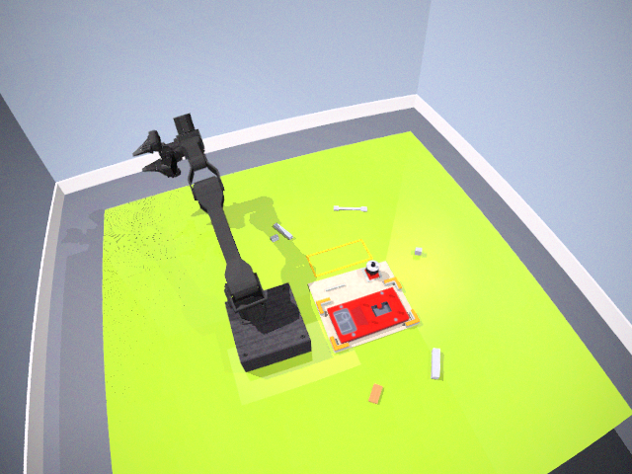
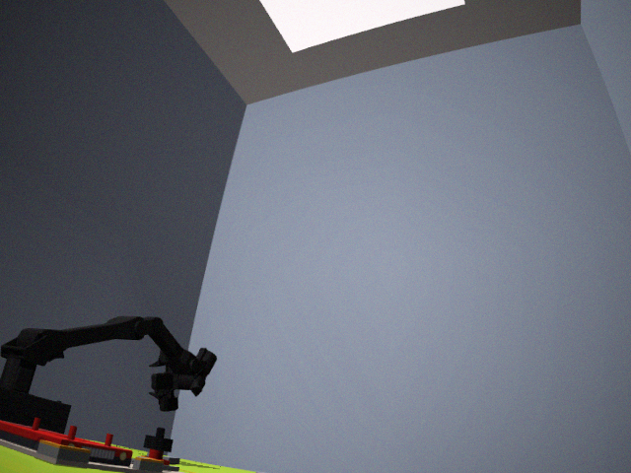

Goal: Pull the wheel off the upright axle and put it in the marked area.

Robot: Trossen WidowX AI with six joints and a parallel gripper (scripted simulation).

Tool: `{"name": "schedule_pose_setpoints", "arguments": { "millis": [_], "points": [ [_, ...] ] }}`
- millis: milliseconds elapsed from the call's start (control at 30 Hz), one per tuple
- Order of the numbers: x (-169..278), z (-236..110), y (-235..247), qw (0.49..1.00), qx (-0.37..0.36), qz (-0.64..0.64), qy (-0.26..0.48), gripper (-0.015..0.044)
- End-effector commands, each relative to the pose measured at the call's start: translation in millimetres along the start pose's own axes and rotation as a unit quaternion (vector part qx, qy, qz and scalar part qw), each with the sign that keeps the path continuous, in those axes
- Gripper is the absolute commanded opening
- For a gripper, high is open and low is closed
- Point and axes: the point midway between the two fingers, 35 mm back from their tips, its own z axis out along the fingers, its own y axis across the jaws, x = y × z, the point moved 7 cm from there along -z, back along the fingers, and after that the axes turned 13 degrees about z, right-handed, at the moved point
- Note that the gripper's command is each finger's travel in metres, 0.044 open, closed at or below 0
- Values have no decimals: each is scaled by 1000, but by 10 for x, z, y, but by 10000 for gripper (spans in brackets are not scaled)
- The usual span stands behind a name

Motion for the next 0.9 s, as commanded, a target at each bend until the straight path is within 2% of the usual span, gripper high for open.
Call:
{"name": "schedule_pose_setpoints", "arguments": {
  "millis": [0, 100, 300, 367, 433, 633, 867],
  "points": [
    [4, -22, 1, 1000, -1, 5, 4, 374],
    [52, -340, 13, 996, -15, 69, 54, 300],
    [71, -1171, 50, 955, -31, 232, 183, 300],
    [54, -1218, 52, 940, -28, 273, 201, 300],
    [22, -1489, 67, 914, -25, 323, 243, 300],
    [-177, -2298, 112, 810, 3, 462, 360, 300],
    [-597, -3169, 162, 646, 64, 593, 476, 300]
  ]
}}
